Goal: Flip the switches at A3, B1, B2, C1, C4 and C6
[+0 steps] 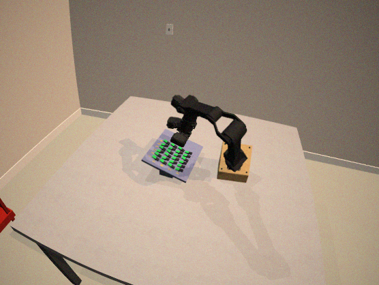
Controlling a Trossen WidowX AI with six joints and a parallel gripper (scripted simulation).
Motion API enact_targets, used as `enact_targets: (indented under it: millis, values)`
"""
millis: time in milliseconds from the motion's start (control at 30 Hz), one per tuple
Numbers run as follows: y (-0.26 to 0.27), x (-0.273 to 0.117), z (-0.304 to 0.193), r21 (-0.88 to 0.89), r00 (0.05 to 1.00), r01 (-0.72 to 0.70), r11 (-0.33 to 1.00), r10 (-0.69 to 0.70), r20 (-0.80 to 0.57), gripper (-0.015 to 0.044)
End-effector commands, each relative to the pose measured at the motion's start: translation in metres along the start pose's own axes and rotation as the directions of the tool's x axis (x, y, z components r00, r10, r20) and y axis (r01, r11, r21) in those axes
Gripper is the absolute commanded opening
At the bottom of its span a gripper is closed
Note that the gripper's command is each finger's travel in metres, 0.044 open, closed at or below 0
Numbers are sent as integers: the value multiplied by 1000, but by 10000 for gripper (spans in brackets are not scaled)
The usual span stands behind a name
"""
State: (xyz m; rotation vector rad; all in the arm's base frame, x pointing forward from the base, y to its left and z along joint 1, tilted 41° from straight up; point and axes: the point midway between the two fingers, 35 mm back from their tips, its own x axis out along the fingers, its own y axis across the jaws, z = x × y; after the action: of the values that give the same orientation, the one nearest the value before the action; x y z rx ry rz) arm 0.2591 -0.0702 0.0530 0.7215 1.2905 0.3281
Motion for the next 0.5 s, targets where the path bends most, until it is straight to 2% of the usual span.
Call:
enact_targets:
  millis: [0,100,267,400,467]
  values:
    - [-19,-5,1,-2,1000,6,1000,-6,-1,0]
    - [-51,-5,0,-3,1000,7,1000,-7,-1,0]
    - [-53,-5,-1,-3,1000,7,1000,-7,-1,0]
    - [-53,27,0,-4,1000,5,1000,-6,-24,0]
    - [-53,30,0,-4,1000,5,1000,-5,-26,0]
